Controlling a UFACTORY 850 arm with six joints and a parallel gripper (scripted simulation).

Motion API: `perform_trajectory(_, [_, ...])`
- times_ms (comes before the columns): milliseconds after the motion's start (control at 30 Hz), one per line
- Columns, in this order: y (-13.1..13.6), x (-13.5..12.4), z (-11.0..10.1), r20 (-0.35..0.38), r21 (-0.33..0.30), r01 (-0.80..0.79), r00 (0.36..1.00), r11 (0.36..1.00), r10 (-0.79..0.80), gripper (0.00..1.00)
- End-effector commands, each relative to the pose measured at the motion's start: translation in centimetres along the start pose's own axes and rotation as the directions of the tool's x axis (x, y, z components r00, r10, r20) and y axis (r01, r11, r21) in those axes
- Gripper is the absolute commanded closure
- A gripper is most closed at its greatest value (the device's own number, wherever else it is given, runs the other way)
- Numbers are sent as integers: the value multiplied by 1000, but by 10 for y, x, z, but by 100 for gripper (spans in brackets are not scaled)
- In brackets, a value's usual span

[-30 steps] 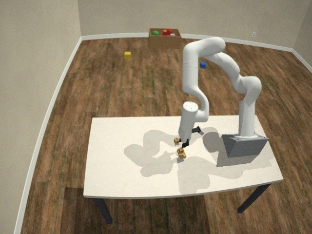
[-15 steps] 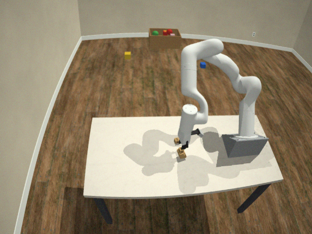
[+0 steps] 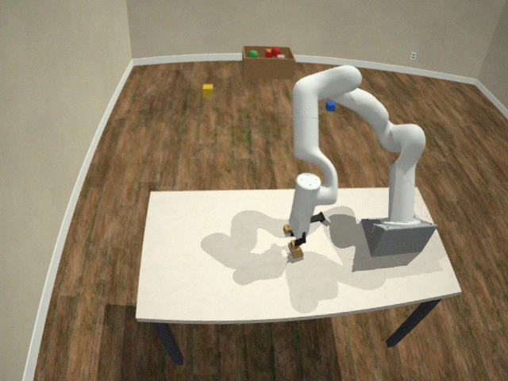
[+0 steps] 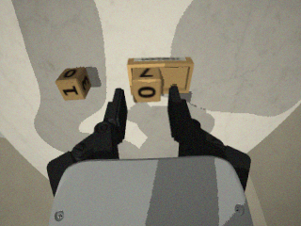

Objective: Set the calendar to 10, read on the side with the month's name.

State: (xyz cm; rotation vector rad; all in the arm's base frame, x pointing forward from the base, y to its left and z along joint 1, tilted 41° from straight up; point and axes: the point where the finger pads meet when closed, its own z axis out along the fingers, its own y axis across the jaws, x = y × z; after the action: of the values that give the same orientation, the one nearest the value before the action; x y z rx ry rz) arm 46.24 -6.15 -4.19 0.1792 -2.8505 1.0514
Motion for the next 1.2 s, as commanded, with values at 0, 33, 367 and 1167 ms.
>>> perform_trajectory(0, [0, -1, 2, 1, 0, 0, 1000, 1000, 0, 53])
perform_trajectory(33, [0, -1, 2, 1, 0, 0, 1000, 1000, 0, 53])
perform_trajectory(367, [0, -1, 3, 1, 0, 0, 1000, 1000, 0, 53])
perform_trajectory(1167, [0, -1, 3, 1, 0, 0, 1000, 1000, 0, 53])
